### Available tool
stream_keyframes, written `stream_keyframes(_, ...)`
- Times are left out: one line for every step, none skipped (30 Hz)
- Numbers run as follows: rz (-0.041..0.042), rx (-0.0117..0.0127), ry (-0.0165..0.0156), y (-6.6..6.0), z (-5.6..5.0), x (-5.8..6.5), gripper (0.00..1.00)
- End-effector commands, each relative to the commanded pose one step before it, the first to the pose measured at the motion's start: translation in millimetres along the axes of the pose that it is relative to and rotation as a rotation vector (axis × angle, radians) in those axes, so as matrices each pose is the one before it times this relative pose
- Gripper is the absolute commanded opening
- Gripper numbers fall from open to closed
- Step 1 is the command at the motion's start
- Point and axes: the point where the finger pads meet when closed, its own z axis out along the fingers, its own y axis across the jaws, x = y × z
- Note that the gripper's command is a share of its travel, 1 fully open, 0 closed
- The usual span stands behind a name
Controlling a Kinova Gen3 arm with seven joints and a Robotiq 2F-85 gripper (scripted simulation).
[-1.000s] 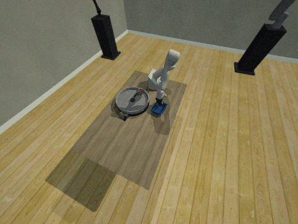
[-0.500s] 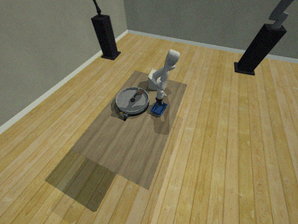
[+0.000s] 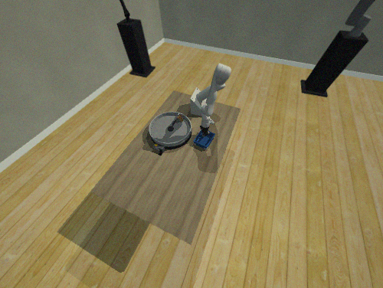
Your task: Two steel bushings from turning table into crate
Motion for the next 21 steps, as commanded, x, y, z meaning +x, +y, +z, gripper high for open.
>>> stream_keyframes(0.00017, -0.00052, -0.00140, 0.12, -0.51, -0.53, 0.16)
stream_keyframes(0.00000, 0.00000, 0.00000, 0.00, 0.00, 0.00, 0.16)
stream_keyframes(0.00000, 0.00000, 0.00000, 0.00, 0.00, 0.00, 0.16)
stream_keyframes(0.00000, 0.00000, 0.00000, 0.00, 0.00, 0.00, 0.16)
stream_keyframes(0.00000, 0.00000, 0.00000, 0.00, 0.00, 0.00, 0.16)
stream_keyframes(0.00000, 0.00000, 0.00000, 0.00, 0.00, 0.00, 0.16)
stream_keyframes(0.00000, 0.00000, 0.00000, 0.00, 0.00, 0.00, 0.16)
stream_keyframes(0.00000, 0.00000, 0.00000, 0.00, 0.00, 0.00, 0.16)
stream_keyframes(0.00000, 0.00000, 0.00000, 0.00, 0.00, 0.00, 0.16)
stream_keyframes(0.00000, 0.00000, 0.00000, 0.00, 0.00, 0.00, 0.16)
stream_keyframes(0.00000, 0.00000, 0.00000, 0.00, 0.00, 0.00, 0.16)
stream_keyframes(0.00000, 0.00000, 0.00000, 0.00, 0.00, 0.00, 0.16)
stream_keyframes(0.00000, 0.00000, 0.00000, 0.00, 0.00, 0.00, 0.16)
stream_keyframes(0.00000, 0.00000, 0.00000, 0.00, 0.00, 0.00, 0.16)
stream_keyframes(0.00000, 0.00000, 0.00001, 0.05, -0.99, -0.03, 0.16)
stream_keyframes(0.00000, 0.00000, 0.00001, 0.05, -0.99, -0.02, 0.16)
stream_keyframes(0.00000, 0.00000, 0.00001, 0.05, -0.99, -0.02, 0.16)
stream_keyframes(0.00000, 0.00000, 0.00001, 0.05, -0.99, -0.02, 0.16)
stream_keyframes(0.00000, 0.00000, 0.00001, 0.05, -0.99, -0.02, 0.16)
stream_keyframes(0.00000, 0.00000, 0.00000, 0.00, 0.00, 0.00, 0.16)
stream_keyframes(0.00000, 0.00000, 0.00000, 0.00, 0.00, 0.00, 0.16)
